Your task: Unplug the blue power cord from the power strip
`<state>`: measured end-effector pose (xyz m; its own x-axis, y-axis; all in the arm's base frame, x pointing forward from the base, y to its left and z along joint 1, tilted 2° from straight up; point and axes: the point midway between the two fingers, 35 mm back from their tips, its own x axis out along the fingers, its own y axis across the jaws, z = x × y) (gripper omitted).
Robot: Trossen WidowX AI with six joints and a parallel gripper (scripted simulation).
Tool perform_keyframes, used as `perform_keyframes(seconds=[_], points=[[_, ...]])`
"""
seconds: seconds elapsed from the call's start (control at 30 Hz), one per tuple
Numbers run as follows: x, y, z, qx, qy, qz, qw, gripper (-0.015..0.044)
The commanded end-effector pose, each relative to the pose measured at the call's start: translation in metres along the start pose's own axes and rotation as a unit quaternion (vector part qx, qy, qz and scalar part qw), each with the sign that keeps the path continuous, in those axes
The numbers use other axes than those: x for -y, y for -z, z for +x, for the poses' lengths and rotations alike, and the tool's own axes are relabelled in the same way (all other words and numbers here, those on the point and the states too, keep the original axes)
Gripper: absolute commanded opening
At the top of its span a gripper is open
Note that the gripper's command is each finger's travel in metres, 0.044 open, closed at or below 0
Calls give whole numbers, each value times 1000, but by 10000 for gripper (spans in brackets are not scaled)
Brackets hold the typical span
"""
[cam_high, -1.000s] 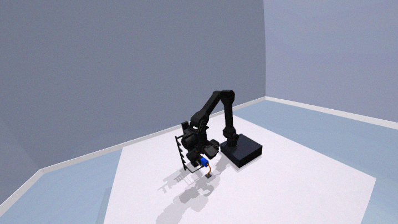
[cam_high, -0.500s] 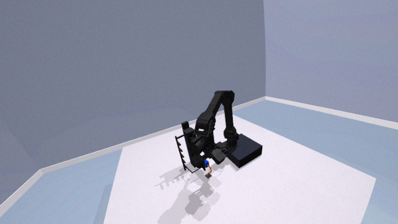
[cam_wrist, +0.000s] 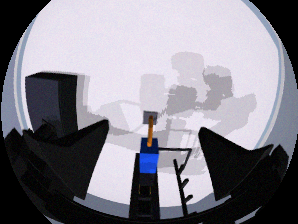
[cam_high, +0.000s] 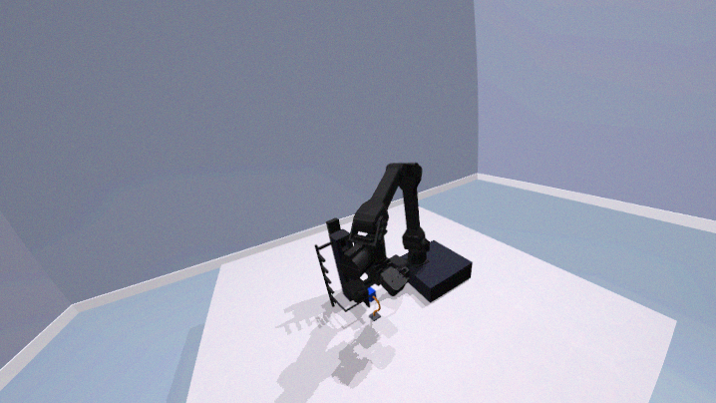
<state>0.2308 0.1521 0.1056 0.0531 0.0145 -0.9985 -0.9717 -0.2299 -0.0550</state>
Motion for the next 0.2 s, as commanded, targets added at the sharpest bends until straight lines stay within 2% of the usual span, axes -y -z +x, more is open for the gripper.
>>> perform_keyframes(seconds=[0.0,0.17], points=[[0,0,0,-1,-1,1,1000,440],[0,0,0,-1,-1,1,1000,440]])
